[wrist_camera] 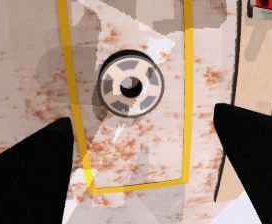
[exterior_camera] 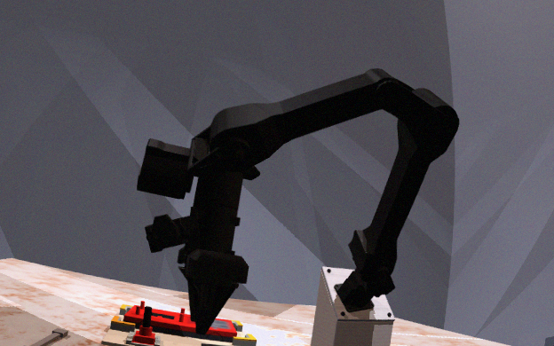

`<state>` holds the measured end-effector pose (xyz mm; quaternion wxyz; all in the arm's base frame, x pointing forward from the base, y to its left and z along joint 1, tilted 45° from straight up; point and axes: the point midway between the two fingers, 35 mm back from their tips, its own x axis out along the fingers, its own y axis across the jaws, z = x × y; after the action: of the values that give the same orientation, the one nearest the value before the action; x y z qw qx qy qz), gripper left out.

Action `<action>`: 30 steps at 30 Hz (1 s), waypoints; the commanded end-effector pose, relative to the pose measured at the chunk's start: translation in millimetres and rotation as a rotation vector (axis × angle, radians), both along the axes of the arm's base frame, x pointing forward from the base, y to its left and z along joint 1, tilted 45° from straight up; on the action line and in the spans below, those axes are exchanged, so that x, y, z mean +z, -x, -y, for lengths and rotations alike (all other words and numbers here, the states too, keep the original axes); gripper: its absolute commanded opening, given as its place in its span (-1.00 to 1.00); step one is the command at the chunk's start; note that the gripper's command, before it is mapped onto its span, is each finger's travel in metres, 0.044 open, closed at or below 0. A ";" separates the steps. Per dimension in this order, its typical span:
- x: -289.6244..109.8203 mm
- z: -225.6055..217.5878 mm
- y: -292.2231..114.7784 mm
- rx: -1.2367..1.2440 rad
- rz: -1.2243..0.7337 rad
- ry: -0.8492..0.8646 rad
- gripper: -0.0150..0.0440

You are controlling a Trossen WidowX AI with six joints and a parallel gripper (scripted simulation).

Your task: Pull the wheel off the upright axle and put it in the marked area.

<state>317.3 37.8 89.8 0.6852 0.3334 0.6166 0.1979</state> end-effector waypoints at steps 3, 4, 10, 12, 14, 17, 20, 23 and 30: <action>0.6 16.7 25.3 0.003 -0.005 0.008 0.88; 1.7 22.8 35.8 0.003 -0.005 0.009 0.97; 7.9 43.8 92.4 0.009 -0.003 -0.001 1.00; 8.1 44.2 94.1 0.010 -0.003 -0.001 1.00; 8.1 44.2 94.1 0.010 -0.003 -0.001 1.00; 8.1 44.2 94.1 0.010 -0.003 -0.001 1.00; 8.1 44.2 94.1 0.010 -0.003 -0.001 1.00; 8.1 44.2 94.1 0.010 -0.003 -0.001 1.00; 8.1 44.2 94.1 0.010 -0.003 -0.001 1.00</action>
<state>224.9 -6.4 98.7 0.6840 0.3329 0.6174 0.2004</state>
